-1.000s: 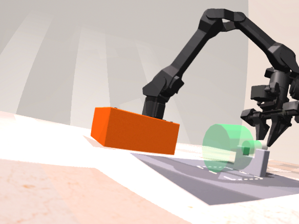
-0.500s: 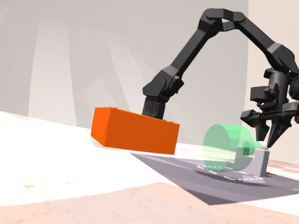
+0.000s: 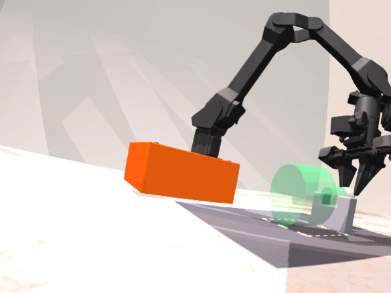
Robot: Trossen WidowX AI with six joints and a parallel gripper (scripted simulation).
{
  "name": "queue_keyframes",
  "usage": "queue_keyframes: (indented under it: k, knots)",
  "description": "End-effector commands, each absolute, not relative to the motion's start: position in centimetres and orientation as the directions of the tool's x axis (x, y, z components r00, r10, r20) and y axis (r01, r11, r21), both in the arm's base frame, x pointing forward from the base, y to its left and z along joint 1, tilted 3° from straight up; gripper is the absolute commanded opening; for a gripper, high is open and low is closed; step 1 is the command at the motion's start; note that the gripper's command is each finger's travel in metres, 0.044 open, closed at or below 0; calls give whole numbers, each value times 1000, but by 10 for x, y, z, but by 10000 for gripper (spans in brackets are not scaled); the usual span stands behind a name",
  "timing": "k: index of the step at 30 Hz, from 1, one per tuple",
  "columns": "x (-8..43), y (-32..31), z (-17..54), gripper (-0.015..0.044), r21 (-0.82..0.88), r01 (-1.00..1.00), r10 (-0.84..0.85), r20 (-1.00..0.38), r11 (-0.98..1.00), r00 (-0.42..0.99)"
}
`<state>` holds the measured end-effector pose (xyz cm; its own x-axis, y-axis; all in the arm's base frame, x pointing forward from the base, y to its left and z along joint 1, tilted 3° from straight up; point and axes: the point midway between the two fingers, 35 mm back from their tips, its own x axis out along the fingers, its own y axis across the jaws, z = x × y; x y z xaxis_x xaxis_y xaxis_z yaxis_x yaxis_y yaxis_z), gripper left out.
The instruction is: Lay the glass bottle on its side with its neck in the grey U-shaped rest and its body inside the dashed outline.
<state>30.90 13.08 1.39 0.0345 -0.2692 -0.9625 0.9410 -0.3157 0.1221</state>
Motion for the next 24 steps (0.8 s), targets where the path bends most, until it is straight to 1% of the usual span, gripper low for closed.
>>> queue_keyframes:
  k: [1,24]
  knots:
    - [306,127,12,126,119,942,-273,-961,-315,30]
    - [308,131,11,126,137,938,-252,-966,-318,56]
